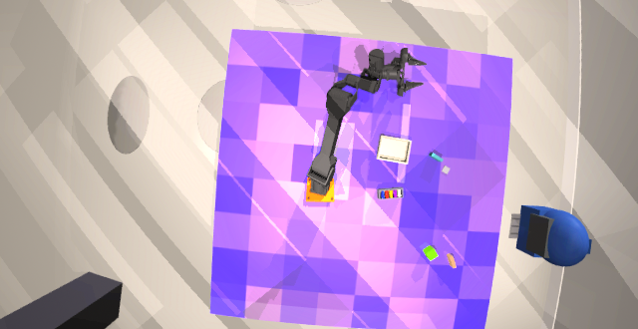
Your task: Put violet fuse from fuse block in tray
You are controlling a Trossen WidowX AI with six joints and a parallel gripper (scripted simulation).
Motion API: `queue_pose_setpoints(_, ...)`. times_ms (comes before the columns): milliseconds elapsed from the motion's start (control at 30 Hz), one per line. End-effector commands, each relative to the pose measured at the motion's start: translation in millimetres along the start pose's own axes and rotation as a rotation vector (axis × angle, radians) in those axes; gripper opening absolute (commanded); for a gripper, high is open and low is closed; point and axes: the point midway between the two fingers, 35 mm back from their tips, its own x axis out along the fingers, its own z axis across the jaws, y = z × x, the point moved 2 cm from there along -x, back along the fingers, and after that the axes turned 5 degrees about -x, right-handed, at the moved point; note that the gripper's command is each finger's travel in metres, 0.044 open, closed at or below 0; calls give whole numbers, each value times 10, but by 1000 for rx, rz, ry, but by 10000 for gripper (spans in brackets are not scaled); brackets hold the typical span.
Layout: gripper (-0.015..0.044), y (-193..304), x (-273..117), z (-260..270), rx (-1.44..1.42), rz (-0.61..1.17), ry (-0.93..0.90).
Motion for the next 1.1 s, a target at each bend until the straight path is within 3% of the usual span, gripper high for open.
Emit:
queue_pose_setpoints(0, 374, 0, 10, 6, 1, -1, 0)
queue_pose_setpoints(200, 216, 37, 490, 316, 50, -55, -15)
queue_pose_setpoints(400, 63, 237, 1115, 969, 164, -128, -169)
queue_pose_setpoints(733, 63, 1021, 1650, 2294, 525, -27, -682)
queue_pose_setpoints(900, 63, 1607, 1602, 2911, 813, 214, -987)
queue_pose_setpoints(1067, 63, 2228, 1329, 3363, 1151, 594, -1260)
